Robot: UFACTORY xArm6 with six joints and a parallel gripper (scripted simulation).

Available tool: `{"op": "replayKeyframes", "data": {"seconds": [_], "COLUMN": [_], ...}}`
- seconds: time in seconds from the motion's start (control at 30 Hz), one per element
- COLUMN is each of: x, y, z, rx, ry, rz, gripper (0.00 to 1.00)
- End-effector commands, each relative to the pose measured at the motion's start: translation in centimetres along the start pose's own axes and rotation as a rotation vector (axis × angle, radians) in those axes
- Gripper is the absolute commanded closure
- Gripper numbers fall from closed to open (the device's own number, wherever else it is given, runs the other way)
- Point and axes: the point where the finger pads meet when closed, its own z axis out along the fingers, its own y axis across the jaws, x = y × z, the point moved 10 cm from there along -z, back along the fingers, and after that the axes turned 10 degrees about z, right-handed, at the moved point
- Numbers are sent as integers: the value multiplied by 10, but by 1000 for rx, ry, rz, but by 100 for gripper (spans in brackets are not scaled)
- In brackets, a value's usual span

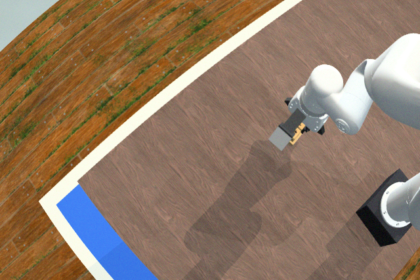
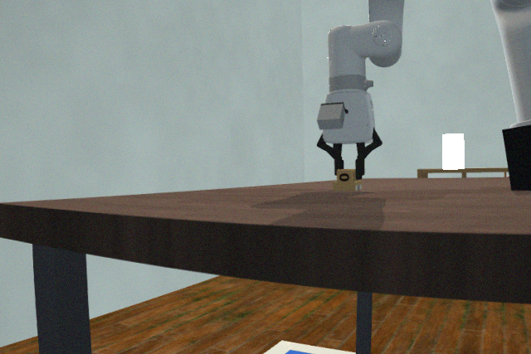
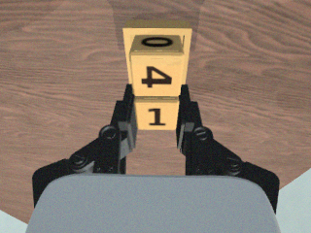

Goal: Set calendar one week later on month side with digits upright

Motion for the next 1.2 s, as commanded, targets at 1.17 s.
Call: {"op": "replayKeyframes", "data": {"seconds": [1.17], "x": [0], "y": [1], "z": [-1], "rx": [-3], "ry": [1], "rz": [0], "gripper": [61]}}
